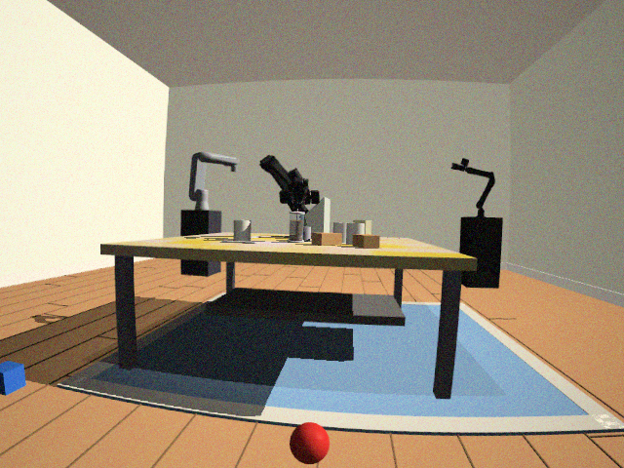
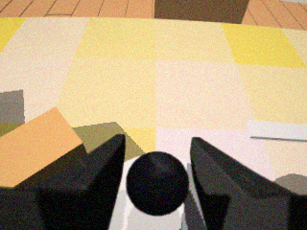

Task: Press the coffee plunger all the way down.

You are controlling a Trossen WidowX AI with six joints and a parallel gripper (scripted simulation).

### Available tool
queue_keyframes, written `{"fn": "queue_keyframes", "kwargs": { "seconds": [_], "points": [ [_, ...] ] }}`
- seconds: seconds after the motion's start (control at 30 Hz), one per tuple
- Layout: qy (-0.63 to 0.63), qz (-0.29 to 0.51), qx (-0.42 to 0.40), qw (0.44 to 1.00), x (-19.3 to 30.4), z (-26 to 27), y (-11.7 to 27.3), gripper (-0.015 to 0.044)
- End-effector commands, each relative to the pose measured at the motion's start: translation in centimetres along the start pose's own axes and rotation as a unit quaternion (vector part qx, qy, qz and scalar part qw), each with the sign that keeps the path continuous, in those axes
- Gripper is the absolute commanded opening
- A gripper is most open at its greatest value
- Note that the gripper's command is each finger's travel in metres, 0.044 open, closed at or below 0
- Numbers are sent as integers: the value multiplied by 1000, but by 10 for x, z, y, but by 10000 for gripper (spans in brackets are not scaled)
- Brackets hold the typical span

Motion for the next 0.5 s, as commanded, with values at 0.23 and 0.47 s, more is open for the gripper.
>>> {"fn": "queue_keyframes", "kwargs": {
  "seconds": [0.23,0.47],
  "points": [
    [0,0,-1,1000,0,0,0,434],
    [0,3,-4,1000,-13,0,12,440]
  ]
}}
Point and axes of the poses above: the point midway between the two fingers, 35 mm back from their tips, its own y axis back along the fingers, its own z axis across the jaws, x = y × z, the point moved 2 cm from there along y, back along the fingers, and after that the axes turned 7 degrees about y, right-handed, at the moved point
